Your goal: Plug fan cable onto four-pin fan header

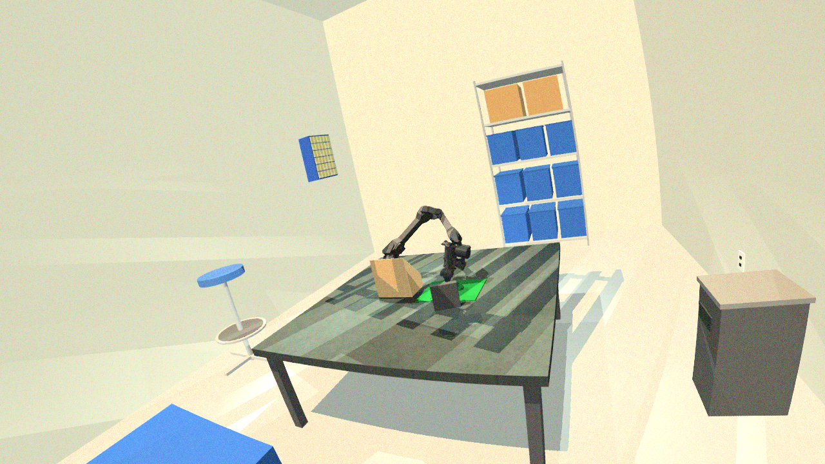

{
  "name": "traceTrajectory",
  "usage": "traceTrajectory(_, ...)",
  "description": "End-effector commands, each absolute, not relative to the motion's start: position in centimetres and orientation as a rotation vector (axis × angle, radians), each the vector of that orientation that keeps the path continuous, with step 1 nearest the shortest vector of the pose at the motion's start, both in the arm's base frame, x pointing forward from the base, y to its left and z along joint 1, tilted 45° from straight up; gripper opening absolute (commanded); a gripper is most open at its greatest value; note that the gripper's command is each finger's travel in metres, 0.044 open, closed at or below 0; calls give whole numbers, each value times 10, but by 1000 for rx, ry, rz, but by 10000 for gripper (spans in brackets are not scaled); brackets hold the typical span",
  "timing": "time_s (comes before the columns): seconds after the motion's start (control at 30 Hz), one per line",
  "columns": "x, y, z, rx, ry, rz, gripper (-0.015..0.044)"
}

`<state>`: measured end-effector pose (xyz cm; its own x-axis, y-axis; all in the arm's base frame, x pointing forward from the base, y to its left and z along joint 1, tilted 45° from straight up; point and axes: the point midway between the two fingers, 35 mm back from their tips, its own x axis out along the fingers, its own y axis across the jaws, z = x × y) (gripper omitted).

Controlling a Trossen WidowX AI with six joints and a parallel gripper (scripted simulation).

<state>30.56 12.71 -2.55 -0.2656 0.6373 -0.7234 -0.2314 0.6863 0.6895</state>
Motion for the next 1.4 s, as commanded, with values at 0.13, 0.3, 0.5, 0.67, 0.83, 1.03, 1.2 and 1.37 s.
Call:
traceTrajectory(0.13,302,135,-36,350,1655,856,210)
traceTrajectory(0.3,302,135,-37,350,1655,856,210)
traceTrajectory(0.5,303,135,-34,338,1647,861,72)
traceTrajectory(0.67,303,135,-34,338,1647,861,39)
traceTrajectory(0.83,304,133,-33,338,1647,860,0)
traceTrajectory(1.03,306,120,-20,338,1649,856,0)
traceTrajectory(1.2,307,108,-10,339,1651,854,0)
traceTrajectory(1.37,307,97,1,341,1652,853,0)
